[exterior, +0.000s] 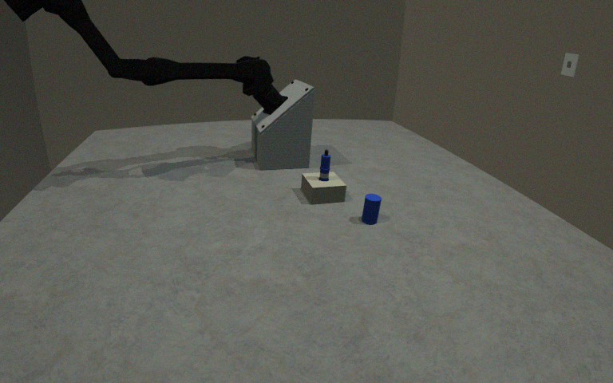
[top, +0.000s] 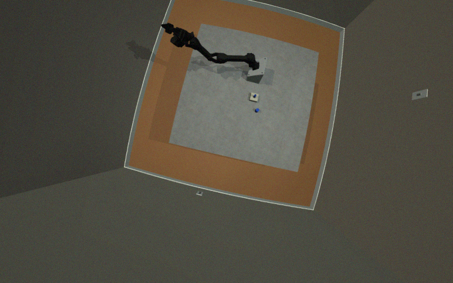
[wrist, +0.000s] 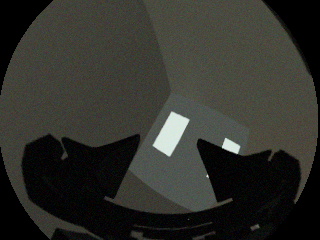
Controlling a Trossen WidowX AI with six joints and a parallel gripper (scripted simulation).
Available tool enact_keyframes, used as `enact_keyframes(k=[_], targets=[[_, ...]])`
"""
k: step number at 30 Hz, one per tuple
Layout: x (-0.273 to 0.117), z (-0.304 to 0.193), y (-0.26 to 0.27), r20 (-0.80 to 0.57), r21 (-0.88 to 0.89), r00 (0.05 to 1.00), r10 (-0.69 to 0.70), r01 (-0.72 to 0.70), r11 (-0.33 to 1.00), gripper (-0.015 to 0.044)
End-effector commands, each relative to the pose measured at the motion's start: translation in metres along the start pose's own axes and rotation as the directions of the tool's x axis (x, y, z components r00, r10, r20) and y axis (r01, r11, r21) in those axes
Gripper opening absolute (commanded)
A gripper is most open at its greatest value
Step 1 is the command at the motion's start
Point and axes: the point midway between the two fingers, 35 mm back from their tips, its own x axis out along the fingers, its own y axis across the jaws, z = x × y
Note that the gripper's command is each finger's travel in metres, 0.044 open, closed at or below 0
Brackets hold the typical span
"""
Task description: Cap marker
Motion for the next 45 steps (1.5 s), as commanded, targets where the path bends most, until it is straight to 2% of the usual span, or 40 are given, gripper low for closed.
enact_keyframes(k=[1,6,13,20,24,30,34,40,45], targets=[[0.000,-0.001,-0.001,-0.001,-0.005,1.000,-0.002,0.002,1.000,0.0374],[0.010,-0.046,-0.024,-0.045,-0.162,0.997,-0.063,0.055,0.985,0.0255],[0.027,-0.127,-0.106,-0.089,-0.485,0.967,-0.237,0.166,0.859,0.0255],[0.034,-0.179,-0.216,-0.073,-0.767,0.886,-0.458,0.244,0.594,0.0255],[0.034,-0.181,-0.240,-0.051,-0.780,0.877,-0.478,0.264,0.568,0.0255],[0.026,-0.188,-0.332,0.021,-0.910,0.777,-0.630,0.275,0.309,0.0255],[0.020,-0.173,-0.366,0.086,-0.920,0.738,-0.670,0.317,0.231,0.0255],[0.001,-0.156,-0.441,0.181,-0.962,0.616,-0.767,0.273,-0.008,0.0255],[-0.026,-0.127,-0.507,0.280,-0.959,0.480,-0.831,0.181,-0.219,0.0255]])
